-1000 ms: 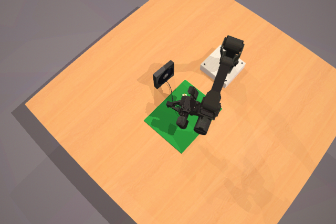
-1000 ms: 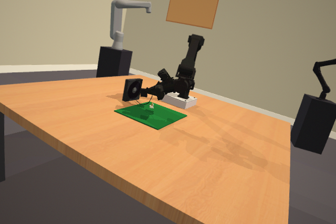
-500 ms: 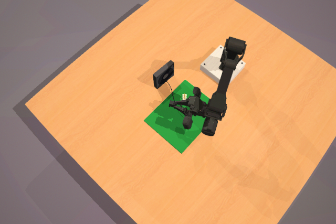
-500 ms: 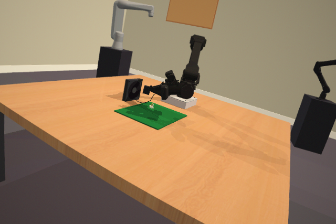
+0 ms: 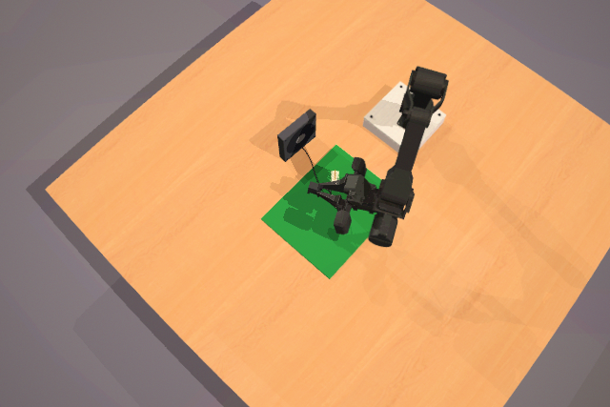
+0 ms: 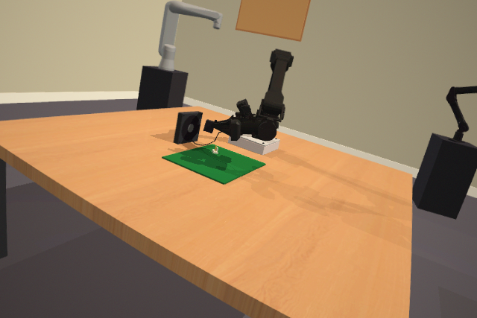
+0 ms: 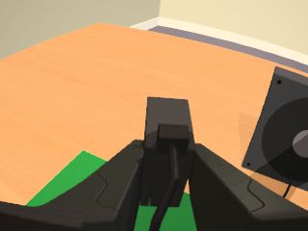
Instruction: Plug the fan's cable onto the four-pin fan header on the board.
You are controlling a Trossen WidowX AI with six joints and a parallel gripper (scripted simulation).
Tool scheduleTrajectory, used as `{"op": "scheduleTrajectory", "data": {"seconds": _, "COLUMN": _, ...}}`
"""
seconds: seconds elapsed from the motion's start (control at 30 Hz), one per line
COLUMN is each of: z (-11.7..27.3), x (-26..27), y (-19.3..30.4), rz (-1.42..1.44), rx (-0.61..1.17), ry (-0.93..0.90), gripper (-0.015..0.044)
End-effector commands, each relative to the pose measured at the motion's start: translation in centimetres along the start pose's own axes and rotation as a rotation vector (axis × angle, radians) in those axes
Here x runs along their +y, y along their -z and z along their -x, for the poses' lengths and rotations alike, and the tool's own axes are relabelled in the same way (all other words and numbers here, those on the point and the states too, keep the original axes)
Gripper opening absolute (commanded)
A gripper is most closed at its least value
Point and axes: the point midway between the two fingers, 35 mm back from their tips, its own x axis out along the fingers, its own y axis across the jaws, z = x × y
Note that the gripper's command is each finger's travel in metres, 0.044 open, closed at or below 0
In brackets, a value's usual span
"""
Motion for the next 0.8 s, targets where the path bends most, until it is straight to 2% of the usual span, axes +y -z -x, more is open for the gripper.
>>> {"op": "scheduleTrajectory", "data": {"seconds": 0.0, "z": 0.05, "x": 0.01, "y": -0.22, "rz": 0.0, "rx": 0.005, "ry": -0.001, "gripper": 0.0}}
{"op": "scheduleTrajectory", "data": {"seconds": 0.77, "z": 0.16, "x": -0.02, "y": 0.24, "rz": -0.001, "rx": 0.001, "ry": 0.0, "gripper": 0.0}}
